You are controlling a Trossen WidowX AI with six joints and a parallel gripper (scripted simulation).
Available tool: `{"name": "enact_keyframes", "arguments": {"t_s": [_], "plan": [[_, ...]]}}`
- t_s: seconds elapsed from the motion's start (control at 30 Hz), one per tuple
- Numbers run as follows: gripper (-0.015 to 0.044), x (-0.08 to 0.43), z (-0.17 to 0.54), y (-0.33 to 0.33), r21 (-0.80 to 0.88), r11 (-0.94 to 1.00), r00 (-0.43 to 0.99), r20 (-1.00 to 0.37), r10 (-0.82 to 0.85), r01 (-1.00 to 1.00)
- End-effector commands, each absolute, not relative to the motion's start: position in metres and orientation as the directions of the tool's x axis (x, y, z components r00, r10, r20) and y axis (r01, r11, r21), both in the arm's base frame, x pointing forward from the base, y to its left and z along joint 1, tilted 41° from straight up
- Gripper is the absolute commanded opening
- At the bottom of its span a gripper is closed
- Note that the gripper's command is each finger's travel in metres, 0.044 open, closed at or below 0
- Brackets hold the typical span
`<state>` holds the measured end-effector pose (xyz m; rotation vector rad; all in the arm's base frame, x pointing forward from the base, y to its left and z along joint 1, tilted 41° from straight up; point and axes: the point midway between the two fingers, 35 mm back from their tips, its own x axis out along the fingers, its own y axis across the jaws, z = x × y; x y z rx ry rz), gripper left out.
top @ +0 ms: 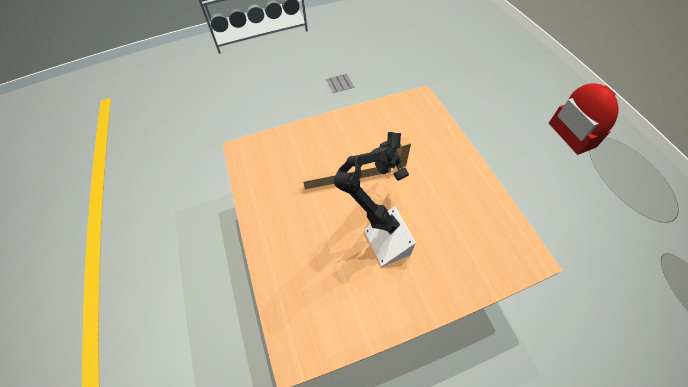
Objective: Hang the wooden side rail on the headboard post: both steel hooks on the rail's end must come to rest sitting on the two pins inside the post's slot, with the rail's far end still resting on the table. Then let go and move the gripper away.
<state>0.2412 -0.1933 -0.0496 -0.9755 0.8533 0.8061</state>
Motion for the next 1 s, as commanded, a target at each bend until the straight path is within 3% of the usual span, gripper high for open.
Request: {"name": "enact_keyframes", "arguments": {"t_s": [0.0, 0.2, 0.43, 0.7, 0.97], "plan": [[0.0440, 0.243, -0.051, -0.190, -0.170, 0.796, 0.377, -0.923, 0.078, -0.581], [0.0440, 0.247, -0.049, -0.188, -0.075, 0.984, 0.347, -0.938, -0.014, -0.164], [0.0440, 0.251, -0.045, -0.187, -0.027, 0.978, 0.330, -0.939, -0.097, 0.208], [0.0440, 0.255, -0.040, -0.185, 0.047, 0.799, 0.320, -0.929, -0.186, 0.600], [0.0440, 0.259, -0.034, -0.184, 0.166, 0.468, 0.318, -0.910, -0.267, 0.868]]}}
